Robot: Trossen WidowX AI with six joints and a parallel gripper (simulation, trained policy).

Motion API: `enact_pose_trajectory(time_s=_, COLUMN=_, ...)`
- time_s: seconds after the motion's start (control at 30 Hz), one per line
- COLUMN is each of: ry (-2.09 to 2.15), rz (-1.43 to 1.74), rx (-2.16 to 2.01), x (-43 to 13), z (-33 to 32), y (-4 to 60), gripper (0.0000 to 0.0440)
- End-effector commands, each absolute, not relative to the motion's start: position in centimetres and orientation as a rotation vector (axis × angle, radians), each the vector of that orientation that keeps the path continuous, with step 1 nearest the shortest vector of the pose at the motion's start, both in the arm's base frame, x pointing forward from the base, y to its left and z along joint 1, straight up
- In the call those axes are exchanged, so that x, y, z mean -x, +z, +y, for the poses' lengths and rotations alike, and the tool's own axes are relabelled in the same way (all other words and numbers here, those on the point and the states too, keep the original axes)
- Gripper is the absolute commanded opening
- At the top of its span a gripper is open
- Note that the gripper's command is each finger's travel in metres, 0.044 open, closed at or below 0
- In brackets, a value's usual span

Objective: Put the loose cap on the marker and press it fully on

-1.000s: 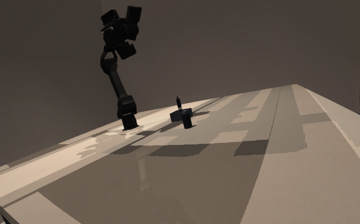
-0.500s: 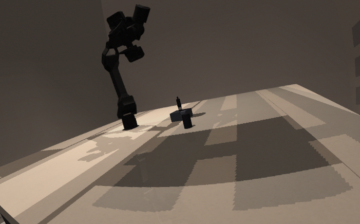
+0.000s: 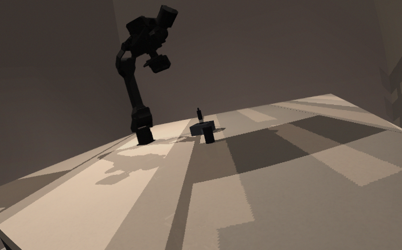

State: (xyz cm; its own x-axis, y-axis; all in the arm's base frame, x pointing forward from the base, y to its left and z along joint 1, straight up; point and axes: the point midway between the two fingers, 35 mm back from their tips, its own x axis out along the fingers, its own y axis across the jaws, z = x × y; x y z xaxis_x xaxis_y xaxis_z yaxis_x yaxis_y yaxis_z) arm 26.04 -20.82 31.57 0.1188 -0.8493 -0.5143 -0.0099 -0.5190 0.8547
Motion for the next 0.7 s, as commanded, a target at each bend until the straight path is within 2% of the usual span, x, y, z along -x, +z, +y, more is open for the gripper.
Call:
enact_pose_trajectory(time_s=0.0, ry=-1.497, rz=-0.830, rx=-1.699, x=-26.7, z=-20.7, y=31.0, gripper=0.0322)
enact_pose_trajectory(time_s=0.67, ry=-1.616, rz=-0.750, rx=-1.775, x=-30.0, z=-19.9, y=27.0, gripper=0.0321)
